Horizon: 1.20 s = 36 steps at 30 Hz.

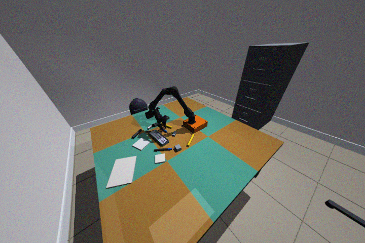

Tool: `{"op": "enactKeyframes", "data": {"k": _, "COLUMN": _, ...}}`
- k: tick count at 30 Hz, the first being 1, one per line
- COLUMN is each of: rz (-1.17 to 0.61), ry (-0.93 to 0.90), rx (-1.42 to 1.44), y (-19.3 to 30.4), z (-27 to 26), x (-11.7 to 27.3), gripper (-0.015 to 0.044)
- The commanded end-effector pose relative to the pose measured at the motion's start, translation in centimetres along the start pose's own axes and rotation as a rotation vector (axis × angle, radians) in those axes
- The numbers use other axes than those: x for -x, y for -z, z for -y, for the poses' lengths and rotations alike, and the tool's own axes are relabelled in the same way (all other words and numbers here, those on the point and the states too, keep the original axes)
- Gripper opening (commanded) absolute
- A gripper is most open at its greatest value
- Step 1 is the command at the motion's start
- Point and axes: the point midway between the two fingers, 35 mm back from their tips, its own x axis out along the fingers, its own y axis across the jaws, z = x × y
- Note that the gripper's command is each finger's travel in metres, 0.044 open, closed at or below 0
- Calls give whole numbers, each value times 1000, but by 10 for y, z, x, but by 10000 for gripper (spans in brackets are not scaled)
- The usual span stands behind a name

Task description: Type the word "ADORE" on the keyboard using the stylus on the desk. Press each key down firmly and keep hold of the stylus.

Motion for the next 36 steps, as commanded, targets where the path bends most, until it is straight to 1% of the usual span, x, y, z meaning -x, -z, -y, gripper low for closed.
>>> {"op": "enactKeyframes", "data": {"k": 1, "rz": 8, "ry": 0, "rx": 0, "y": 1, "z": 0, "x": -4, "gripper": 150}}
{"op": "enactKeyframes", "data": {"k": 34, "rz": 8, "ry": 0, "rx": 0, "y": 7, "z": 0, "x": -15, "gripper": 150}}
{"op": "enactKeyframes", "data": {"k": 36, "rz": 2, "ry": -2, "rx": 0, "y": 7, "z": 0, "x": -13, "gripper": 97}}
